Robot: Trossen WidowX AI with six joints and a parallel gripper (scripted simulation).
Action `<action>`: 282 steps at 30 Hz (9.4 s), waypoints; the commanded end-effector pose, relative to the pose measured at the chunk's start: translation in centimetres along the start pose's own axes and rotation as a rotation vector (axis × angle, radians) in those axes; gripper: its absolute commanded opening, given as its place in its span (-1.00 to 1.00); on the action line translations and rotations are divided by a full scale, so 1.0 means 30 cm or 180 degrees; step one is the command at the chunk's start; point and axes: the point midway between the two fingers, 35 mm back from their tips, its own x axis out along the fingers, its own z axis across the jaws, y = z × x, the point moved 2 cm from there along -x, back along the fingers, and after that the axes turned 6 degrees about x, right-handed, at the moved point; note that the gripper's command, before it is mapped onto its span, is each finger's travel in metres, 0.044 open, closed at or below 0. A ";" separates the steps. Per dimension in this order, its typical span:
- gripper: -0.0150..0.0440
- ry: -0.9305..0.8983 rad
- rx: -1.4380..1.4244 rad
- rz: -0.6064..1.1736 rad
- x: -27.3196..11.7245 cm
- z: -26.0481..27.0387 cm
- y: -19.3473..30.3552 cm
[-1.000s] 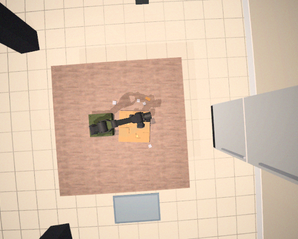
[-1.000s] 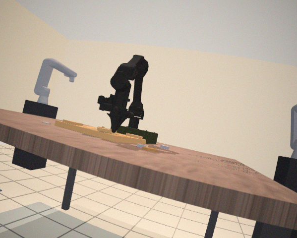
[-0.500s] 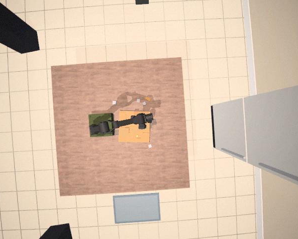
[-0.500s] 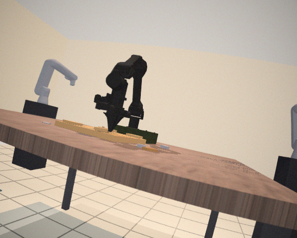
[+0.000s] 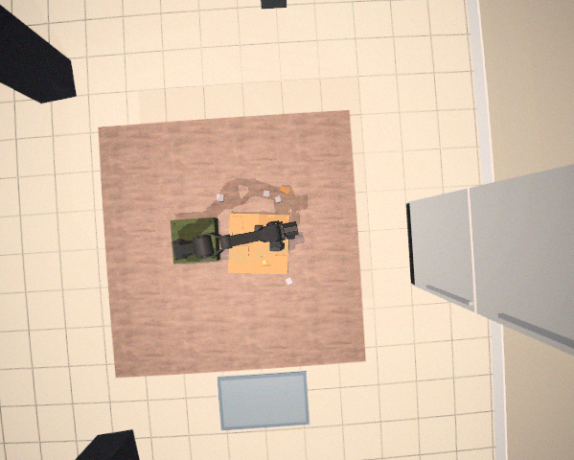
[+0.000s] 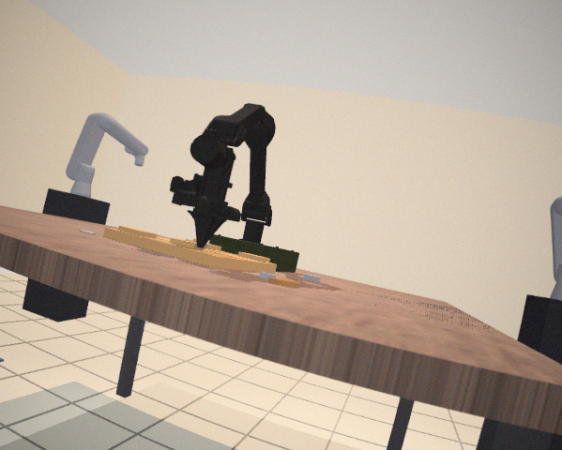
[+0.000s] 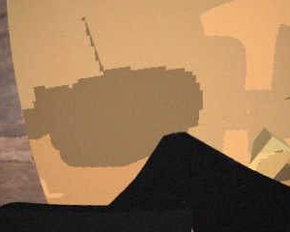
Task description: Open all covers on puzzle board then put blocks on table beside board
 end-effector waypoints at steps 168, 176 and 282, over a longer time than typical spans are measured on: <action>-0.49 0.0068 0.0809 -0.0050 0.005 -0.624 -0.178; -0.31 0.0113 0.0792 -0.0055 -0.010 -0.632 -0.175; 0.00 0.0069 0.0810 -0.0050 0.036 -0.633 -0.178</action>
